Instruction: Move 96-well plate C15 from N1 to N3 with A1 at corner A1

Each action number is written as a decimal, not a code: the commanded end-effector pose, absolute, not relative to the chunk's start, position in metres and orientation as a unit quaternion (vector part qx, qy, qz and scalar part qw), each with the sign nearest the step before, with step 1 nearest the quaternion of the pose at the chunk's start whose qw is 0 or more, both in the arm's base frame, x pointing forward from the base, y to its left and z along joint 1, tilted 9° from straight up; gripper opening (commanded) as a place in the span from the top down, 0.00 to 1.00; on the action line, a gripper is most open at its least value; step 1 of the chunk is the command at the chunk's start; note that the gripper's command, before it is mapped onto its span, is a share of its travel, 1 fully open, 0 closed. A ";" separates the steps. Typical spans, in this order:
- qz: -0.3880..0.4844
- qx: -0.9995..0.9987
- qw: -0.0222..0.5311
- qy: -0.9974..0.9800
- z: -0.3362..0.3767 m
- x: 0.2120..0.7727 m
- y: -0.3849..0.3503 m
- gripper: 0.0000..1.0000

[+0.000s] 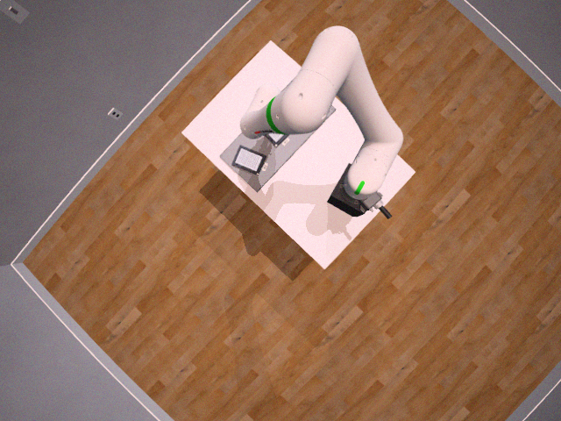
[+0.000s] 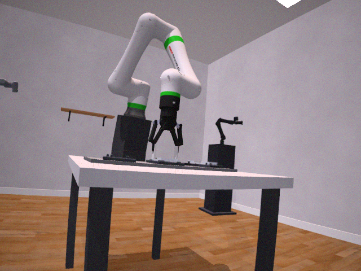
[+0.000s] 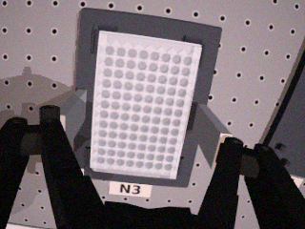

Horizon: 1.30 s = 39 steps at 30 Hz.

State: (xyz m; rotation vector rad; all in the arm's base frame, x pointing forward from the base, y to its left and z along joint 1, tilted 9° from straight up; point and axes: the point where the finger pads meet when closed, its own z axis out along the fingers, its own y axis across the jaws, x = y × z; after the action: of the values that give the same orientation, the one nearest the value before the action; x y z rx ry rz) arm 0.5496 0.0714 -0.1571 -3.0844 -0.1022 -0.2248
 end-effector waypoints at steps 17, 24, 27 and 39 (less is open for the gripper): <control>-0.073 -0.997 0.024 -0.033 -0.154 0.549 0.071 0.34; -0.073 -0.997 0.024 -0.033 -0.148 0.549 0.071 0.34; -0.073 -0.997 0.024 -0.033 -0.147 0.548 0.071 0.34; -0.073 -0.997 0.024 -0.033 -0.131 0.546 0.070 0.34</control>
State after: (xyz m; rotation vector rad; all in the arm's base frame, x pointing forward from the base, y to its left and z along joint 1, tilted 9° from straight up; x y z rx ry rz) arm 0.5463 0.0702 -0.1347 -3.0844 -0.1022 -0.2248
